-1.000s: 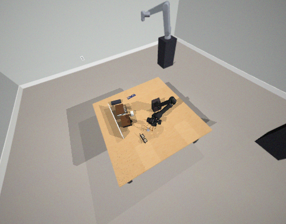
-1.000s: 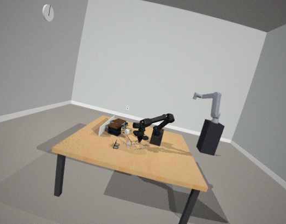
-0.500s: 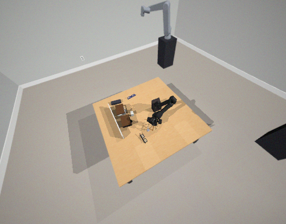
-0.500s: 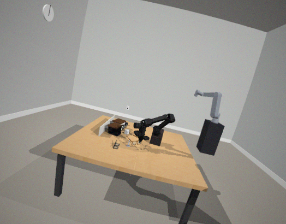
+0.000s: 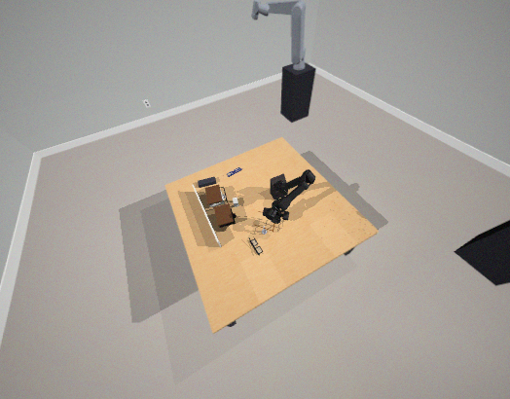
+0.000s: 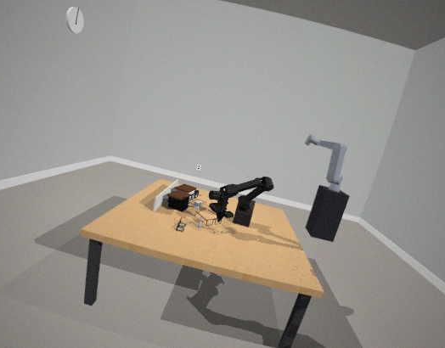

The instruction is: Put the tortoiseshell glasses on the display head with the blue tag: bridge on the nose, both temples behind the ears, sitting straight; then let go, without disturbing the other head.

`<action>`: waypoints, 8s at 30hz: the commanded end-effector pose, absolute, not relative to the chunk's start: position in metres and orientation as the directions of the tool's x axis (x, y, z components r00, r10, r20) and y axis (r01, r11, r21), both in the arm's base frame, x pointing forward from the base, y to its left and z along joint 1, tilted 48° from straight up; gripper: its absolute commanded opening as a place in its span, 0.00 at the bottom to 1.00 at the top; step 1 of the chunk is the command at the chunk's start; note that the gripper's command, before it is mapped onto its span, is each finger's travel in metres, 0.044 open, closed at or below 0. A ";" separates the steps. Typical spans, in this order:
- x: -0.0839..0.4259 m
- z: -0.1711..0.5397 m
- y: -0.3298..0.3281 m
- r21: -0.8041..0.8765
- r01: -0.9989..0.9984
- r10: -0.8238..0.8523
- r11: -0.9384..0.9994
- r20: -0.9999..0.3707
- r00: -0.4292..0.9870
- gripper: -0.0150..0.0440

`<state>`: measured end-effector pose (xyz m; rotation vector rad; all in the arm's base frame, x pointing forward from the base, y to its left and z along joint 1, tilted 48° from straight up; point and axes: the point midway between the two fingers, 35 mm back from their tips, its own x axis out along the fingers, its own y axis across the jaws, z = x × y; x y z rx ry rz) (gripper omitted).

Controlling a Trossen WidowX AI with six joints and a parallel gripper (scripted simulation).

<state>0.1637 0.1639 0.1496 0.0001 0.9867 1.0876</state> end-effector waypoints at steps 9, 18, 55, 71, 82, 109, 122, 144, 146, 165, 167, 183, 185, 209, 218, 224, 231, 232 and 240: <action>0.157 0.146 0.161 0.449 -0.733 0.735 0.511 -0.671 0.101 0.25; 0.156 0.145 0.160 0.449 -0.733 0.735 0.511 -0.671 0.101 0.25; 0.164 0.169 0.144 0.444 -0.734 0.728 0.514 -0.679 0.099 0.25; 0.172 0.185 0.114 0.421 -0.753 0.732 0.506 -0.672 0.116 0.25; 0.205 0.160 0.081 0.329 -0.809 0.732 0.487 -0.660 0.172 0.25; 0.236 0.090 -0.024 0.034 -0.880 0.724 0.473 -0.585 0.366 0.25; 0.225 0.055 -0.072 -0.149 -0.858 0.692 0.491 -0.532 0.489 0.25; 0.181 0.001 -0.130 -0.492 -0.697 0.557 0.522 -0.423 0.715 0.25; 0.176 -0.004 -0.133 -0.523 -0.675 0.538 0.521 -0.412 0.735 0.25; 0.171 -0.008 -0.135 -0.543 -0.661 0.526 0.518 -0.408 0.747 0.25; 0.171 -0.008 -0.135 -0.543 -0.661 0.526 0.518 -0.408 0.747 0.25; 0.183 -0.003 -0.126 -0.466 -0.735 0.591 0.492 -0.441 0.675 0.25; 0.187 -0.001 -0.122 -0.437 -0.761 0.612 0.480 -0.454 0.647 0.25; 0.226 0.029 -0.062 -0.081 -0.953 0.745 0.293 -0.605 0.281 0.25; 0.234 0.043 -0.035 0.039 -0.972 0.738 0.231 -0.659 0.149 0.25; 0.236 0.048 -0.024 0.081 -0.974 0.727 0.211 -0.679 0.100 0.25; 0.238 0.040 -0.017 0.088 -0.975 0.720 0.203 -0.689 0.088 0.25; 0.238 0.039 -0.016 0.088 -0.975 0.720 0.204 -0.688 0.089 0.25; 0.239 0.032 -0.009 0.080 -0.974 0.731 0.212 -0.675 0.103 0.25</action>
